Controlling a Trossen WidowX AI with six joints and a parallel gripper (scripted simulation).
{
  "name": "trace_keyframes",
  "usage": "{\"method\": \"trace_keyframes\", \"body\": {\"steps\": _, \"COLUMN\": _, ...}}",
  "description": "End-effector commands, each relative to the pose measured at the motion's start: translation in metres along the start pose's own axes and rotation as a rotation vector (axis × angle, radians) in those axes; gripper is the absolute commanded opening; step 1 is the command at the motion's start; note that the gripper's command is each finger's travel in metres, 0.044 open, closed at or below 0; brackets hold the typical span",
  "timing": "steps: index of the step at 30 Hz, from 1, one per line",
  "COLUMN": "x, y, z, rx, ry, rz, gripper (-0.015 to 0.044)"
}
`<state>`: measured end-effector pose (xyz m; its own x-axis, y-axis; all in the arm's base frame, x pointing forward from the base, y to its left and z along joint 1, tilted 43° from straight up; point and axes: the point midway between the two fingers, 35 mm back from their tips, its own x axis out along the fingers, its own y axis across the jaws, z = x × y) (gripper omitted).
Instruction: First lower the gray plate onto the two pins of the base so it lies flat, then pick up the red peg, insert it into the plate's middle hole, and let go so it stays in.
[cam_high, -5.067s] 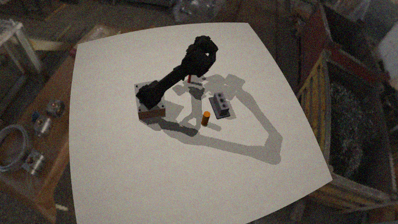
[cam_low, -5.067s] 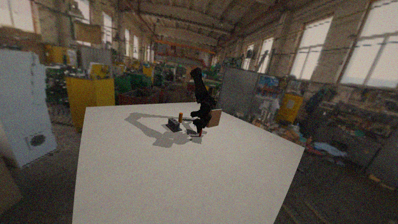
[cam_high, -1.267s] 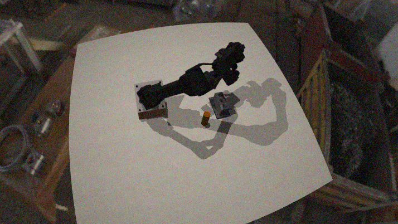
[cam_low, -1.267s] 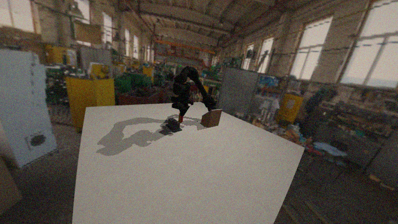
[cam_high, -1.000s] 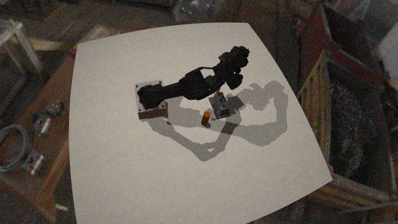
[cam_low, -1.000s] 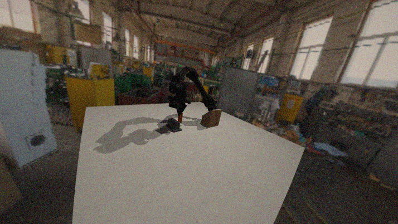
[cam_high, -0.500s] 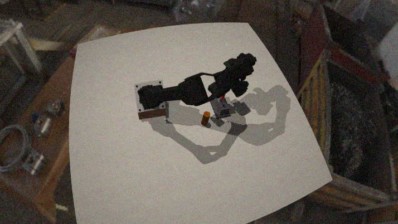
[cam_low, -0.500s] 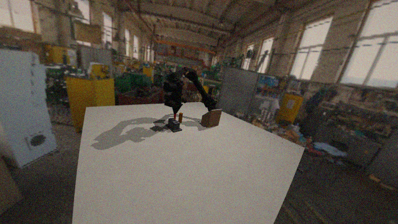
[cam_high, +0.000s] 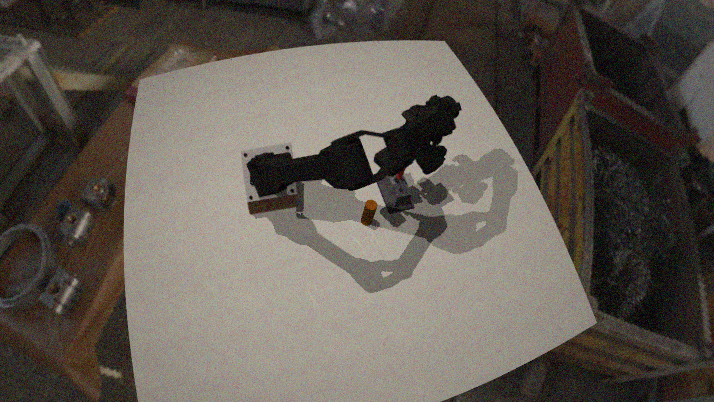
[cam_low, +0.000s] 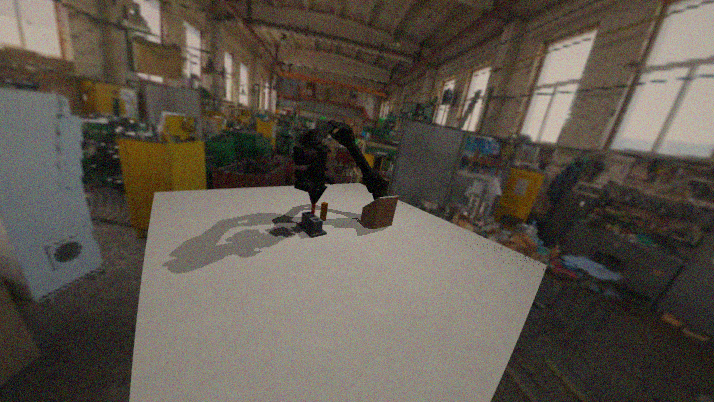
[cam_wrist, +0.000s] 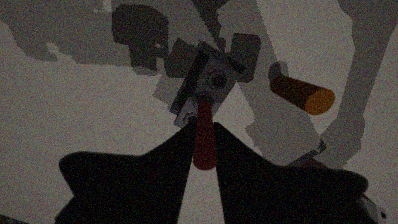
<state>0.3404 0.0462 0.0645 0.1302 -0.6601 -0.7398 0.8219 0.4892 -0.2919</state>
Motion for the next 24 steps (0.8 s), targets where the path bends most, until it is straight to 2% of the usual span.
{"method": "trace_keyframes", "body": {"steps": 1, "x": -0.001, "y": 0.0, "z": 0.001, "rx": -0.007, "ry": -0.003, "rz": 0.0, "gripper": 0.0}}
{"method": "trace_keyframes", "body": {"steps": 24, "x": 0.01, "y": 0.0, "z": 0.0, "rx": -0.004, "ry": -0.002, "rz": 0.0, "gripper": 0.0}}
